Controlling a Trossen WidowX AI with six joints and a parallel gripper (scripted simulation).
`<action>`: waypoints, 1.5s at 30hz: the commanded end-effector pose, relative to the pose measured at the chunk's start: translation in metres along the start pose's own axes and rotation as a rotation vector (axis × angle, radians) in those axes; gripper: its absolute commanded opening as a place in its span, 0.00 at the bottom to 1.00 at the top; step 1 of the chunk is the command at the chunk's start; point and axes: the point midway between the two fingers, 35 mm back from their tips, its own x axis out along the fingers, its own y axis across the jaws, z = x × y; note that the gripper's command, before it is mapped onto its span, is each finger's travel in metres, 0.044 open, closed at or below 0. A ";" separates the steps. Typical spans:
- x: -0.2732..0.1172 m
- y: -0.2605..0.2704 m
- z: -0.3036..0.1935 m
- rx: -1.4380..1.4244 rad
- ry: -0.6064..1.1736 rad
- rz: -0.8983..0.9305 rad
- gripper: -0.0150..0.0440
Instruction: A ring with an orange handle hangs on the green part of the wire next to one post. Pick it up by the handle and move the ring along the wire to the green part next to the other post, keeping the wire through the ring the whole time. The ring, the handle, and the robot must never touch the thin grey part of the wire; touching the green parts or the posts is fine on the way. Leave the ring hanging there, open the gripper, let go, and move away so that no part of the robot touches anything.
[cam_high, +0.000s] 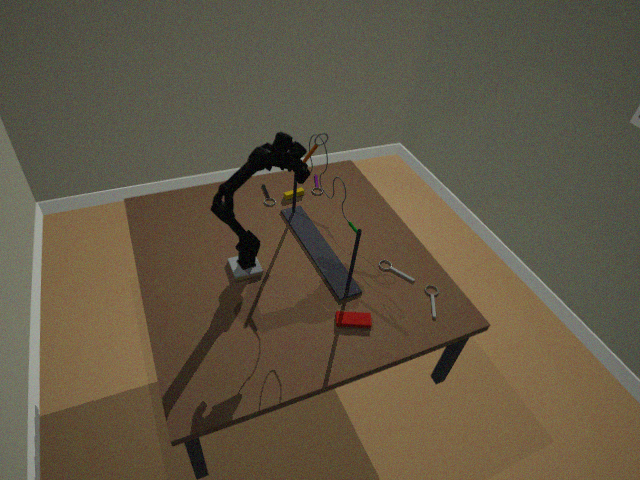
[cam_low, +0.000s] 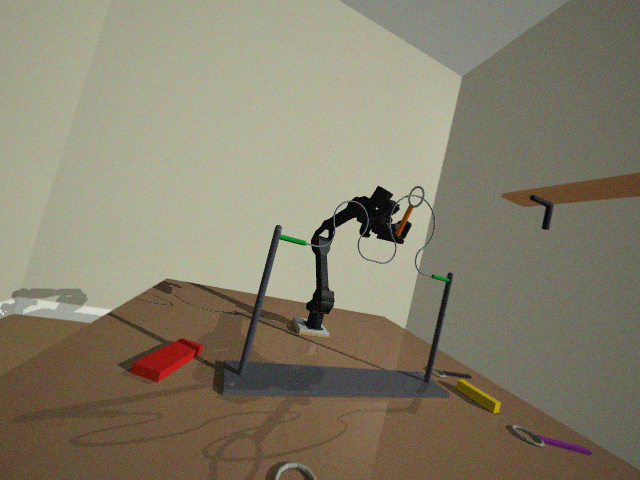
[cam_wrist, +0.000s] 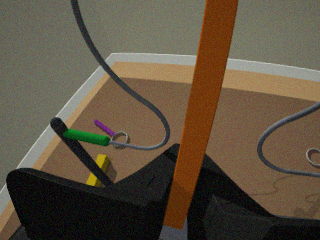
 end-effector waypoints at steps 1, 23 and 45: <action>-0.002 -0.001 0.002 -0.039 -0.002 -0.020 0.00; -0.004 -0.011 0.004 -0.274 0.025 -0.155 0.00; -0.007 -0.020 0.008 -0.509 0.053 -0.290 0.00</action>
